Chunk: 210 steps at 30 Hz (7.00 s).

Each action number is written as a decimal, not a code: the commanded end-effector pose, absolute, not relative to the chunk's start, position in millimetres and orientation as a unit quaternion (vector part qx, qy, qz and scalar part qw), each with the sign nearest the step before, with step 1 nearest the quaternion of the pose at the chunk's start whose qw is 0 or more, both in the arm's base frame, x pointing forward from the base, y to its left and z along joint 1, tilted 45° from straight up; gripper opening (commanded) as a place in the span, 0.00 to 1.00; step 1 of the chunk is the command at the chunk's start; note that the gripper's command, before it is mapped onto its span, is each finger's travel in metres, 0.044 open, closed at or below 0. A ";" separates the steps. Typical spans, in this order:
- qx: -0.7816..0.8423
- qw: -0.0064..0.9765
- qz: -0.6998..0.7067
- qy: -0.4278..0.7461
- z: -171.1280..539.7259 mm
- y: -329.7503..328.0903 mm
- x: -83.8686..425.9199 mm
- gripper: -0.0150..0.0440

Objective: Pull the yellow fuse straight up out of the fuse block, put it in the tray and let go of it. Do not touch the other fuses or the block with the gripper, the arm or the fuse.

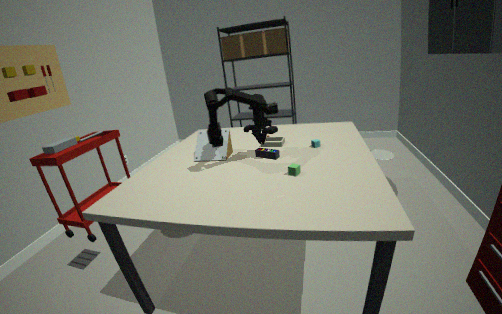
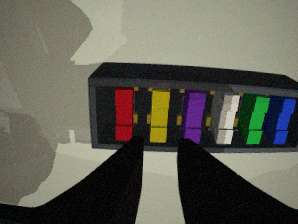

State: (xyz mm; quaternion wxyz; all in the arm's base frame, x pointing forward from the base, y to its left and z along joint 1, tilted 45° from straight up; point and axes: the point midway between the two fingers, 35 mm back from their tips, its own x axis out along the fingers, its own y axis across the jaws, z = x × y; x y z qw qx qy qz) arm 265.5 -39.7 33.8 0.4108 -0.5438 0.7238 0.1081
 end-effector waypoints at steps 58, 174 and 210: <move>-0.544 0.410 0.107 0.724 8.8 -65.5 263.4 0.31; -0.544 0.412 0.112 0.723 18.0 18.4 296.3 0.25; -0.543 0.412 0.110 0.723 -92.5 112.8 316.7 0.25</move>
